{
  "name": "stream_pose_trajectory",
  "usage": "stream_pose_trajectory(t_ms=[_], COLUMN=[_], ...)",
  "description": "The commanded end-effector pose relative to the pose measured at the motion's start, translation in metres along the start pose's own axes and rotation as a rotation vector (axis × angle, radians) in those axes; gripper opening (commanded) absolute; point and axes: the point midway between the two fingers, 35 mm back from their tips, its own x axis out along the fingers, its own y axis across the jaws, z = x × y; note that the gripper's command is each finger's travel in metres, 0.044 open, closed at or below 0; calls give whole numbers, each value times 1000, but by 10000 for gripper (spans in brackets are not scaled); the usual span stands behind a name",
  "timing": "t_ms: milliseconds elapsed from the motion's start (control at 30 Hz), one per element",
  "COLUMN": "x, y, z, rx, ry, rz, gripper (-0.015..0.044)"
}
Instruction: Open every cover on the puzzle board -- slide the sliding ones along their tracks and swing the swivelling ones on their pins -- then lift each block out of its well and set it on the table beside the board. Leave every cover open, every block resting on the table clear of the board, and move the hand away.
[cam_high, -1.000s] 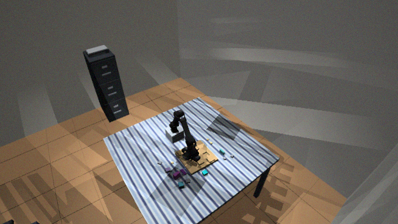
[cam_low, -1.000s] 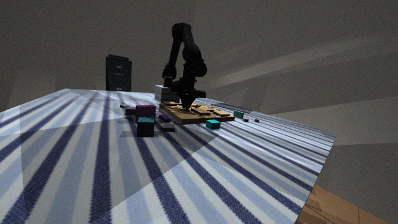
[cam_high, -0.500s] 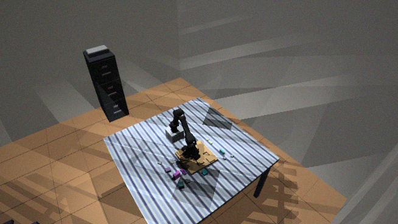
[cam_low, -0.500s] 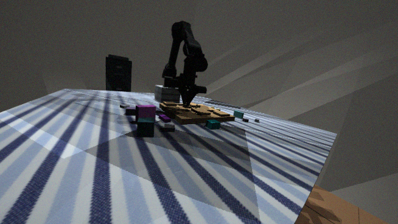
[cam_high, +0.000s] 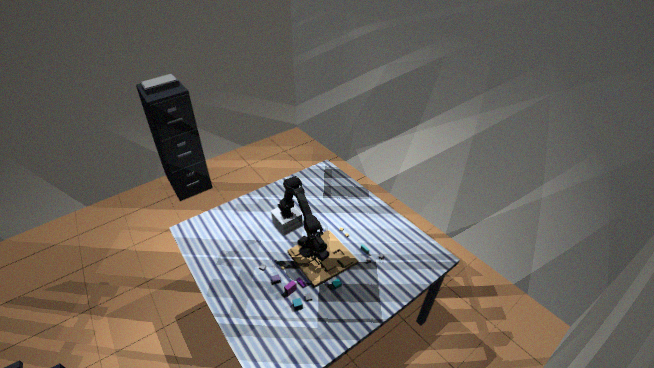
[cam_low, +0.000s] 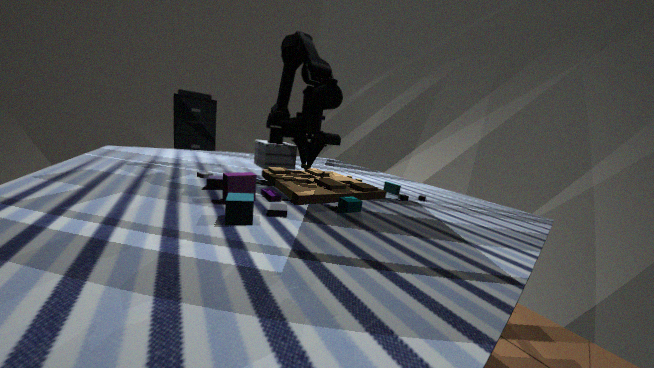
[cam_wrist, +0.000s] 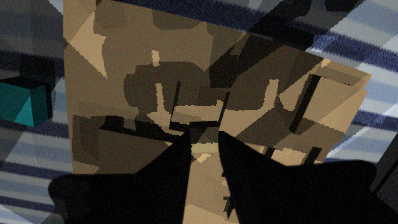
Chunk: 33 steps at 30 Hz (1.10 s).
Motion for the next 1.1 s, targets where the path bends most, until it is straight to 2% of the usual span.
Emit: stream_pose_trajectory(t_ms=[0, 400, 1067], x=[-13, -43, -44], y=[2, 1, -46], z=[1, 1, 52], rx=[-1, -1, -1], ry=[-6, -6, -10], rz=[8, 8, 4], gripper=[80, 80, 80])
